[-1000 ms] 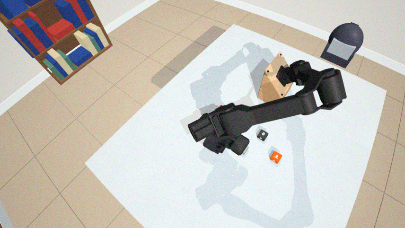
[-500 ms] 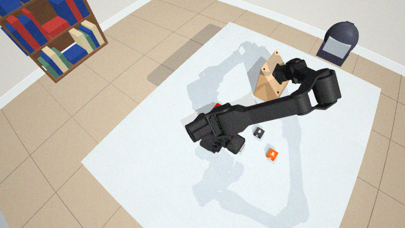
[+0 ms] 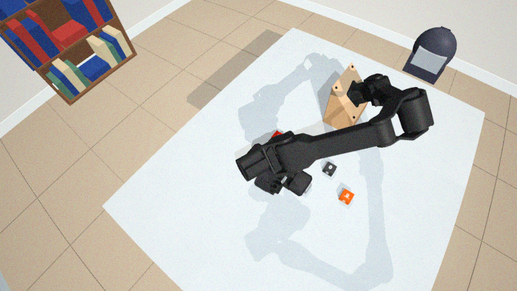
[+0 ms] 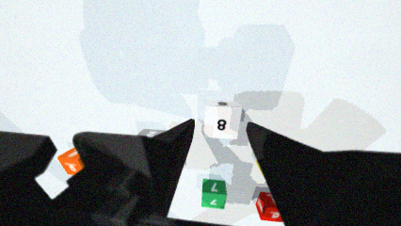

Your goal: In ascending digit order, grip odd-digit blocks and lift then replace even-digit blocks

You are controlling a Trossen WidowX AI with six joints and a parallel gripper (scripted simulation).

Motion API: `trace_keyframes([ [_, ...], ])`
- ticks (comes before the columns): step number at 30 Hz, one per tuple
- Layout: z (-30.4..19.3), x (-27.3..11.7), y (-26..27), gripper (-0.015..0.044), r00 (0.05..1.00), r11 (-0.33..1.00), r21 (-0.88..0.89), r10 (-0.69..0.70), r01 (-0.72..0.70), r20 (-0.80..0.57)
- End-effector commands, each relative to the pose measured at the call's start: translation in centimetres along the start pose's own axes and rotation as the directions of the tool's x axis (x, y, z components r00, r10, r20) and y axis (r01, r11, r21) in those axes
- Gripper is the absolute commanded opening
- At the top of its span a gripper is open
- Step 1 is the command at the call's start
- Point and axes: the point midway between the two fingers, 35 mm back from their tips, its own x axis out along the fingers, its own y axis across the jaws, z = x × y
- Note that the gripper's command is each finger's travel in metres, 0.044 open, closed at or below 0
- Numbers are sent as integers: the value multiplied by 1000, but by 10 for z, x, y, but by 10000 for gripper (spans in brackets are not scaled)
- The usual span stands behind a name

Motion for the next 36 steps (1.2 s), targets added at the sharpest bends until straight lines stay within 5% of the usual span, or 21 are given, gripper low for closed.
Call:
trace_keyframes([
  [1, 0, 1, 0, 356, 1000, 1000, 3, 3, -3, 0],
  [3, 0, 1, 0, 400, 1000, 1000, 3, 3, -3, 0],
  [13, 0, -35, 0, 400, 1000, 1000, 3, 2, -2, 0],
  [20, 0, -114, -1, 216, 1000, 1000, 4, -2, 2, 0],
  [24, 0, -117, -1, 120, 1000, 1000, 4, -1, 1, 0],
  [33, 0, -117, 2, 120, 1000, 1000, 4, -2, 2, 0],
  [36, -2, -120, 41, 120, 1000, 1000, 6, -8, 8, 0],
])
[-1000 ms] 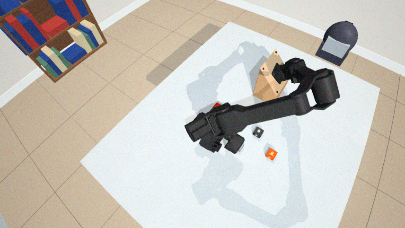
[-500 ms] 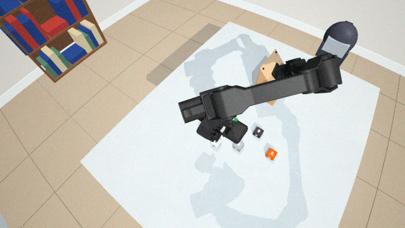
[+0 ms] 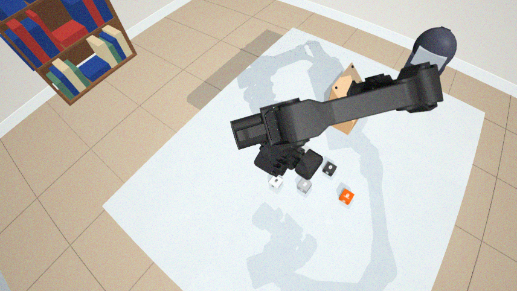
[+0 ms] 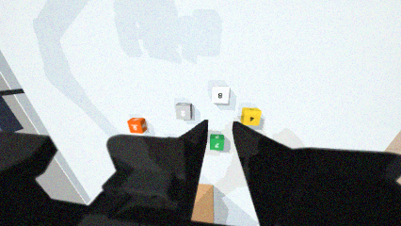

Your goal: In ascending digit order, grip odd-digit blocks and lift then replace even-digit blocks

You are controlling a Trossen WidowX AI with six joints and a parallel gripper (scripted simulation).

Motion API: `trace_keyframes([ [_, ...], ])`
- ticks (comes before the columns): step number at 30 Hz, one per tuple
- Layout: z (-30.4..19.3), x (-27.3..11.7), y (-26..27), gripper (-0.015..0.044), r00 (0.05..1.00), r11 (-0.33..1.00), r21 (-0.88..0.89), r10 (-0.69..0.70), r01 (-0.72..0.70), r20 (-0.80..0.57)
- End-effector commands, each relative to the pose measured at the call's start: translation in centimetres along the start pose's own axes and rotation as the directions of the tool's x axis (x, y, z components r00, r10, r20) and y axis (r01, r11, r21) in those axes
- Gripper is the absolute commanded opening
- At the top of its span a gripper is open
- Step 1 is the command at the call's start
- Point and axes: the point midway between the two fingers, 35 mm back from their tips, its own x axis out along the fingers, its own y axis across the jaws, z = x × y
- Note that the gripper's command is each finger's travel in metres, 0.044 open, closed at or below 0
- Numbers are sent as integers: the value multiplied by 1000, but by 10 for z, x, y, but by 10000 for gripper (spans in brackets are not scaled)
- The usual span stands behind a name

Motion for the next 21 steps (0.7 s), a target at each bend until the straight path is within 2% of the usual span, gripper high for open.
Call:
trace_keyframes([
  [1, -4, -2, 49, 120, 1000, 1000, -10, -6, 6, -5],
  [11, -65, 0, 188, 120, 1000, 1000, -9, 9, -9, -7],
  [17, -71, 1, 196, 120, 1000, 1000, -9, 11, -12, -8],
  [19, -70, 11, 195, 173, 1000, 1000, -10, 10, -10, -8],
  [21, -69, 41, 195, 225, 1000, 1000, -10, 8, -8, -7],
])
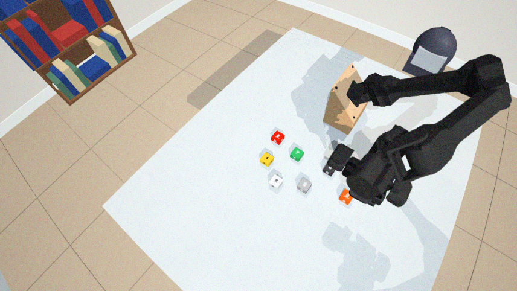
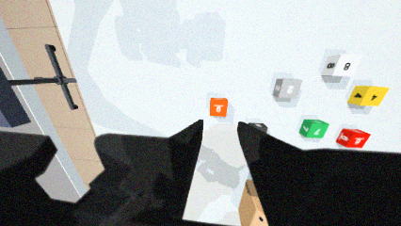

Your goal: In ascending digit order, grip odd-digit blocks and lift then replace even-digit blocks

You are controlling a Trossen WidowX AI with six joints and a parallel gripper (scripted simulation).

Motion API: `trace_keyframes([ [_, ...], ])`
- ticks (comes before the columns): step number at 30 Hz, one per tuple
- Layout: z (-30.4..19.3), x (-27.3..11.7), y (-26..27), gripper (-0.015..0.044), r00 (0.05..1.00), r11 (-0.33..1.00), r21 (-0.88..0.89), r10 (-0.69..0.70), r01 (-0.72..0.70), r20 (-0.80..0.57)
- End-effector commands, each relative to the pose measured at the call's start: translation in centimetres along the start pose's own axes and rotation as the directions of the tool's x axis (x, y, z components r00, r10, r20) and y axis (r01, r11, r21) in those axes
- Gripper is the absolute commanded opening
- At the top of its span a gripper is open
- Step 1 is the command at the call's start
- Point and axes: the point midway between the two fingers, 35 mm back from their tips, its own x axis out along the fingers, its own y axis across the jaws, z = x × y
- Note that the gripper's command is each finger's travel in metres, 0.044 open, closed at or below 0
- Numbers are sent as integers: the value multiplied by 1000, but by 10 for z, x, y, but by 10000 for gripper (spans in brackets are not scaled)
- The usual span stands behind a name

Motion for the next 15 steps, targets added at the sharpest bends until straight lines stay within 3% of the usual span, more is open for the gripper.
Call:
trace_keyframes([
  [1, -6, 47, 4, 251, 1000, 1000, 3, 8, -8, -21],
  [3, -9, 67, 5, 304, 1000, 1000, 3, 12, -12, -21],
  [7, -9, 70, 5, 400, 1000, 1000, 3, 13, -13, -21],
  [15, -9, 79, 5, 400, 1000, 1000, 3, 12, -12, -21],
])
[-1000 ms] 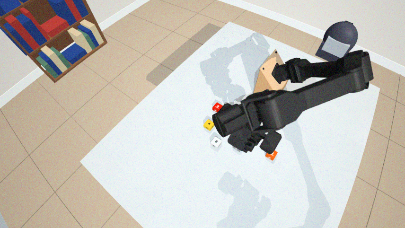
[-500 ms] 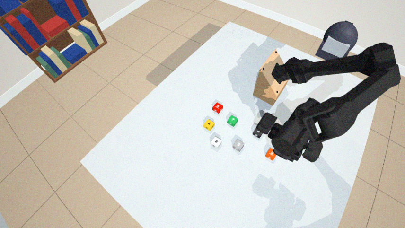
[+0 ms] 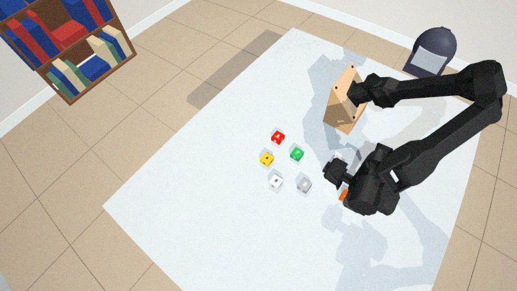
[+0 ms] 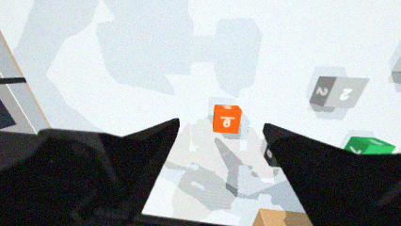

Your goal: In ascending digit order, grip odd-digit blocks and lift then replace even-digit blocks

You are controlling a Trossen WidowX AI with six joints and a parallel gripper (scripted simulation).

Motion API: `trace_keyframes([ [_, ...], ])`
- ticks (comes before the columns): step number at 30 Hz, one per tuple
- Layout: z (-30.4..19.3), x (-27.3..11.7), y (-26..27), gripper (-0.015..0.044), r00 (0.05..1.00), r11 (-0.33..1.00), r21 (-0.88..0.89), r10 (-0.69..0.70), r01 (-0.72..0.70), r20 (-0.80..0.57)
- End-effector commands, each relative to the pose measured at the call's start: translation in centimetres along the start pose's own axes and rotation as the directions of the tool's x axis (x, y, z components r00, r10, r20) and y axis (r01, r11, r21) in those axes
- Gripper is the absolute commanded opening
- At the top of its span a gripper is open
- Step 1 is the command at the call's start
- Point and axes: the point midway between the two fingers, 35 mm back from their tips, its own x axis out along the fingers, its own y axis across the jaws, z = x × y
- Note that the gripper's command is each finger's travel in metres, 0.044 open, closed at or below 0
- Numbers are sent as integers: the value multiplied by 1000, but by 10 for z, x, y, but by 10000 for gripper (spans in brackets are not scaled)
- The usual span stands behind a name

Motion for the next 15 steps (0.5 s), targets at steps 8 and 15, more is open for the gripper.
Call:
trace_keyframes([
  [8, -3, 20, -1, 400, 1000, 1000, 8, 2, -2, -10],
  [15, -3, 31, 0, 400, 1000, 1000, 8, 3, -3, -10],
])
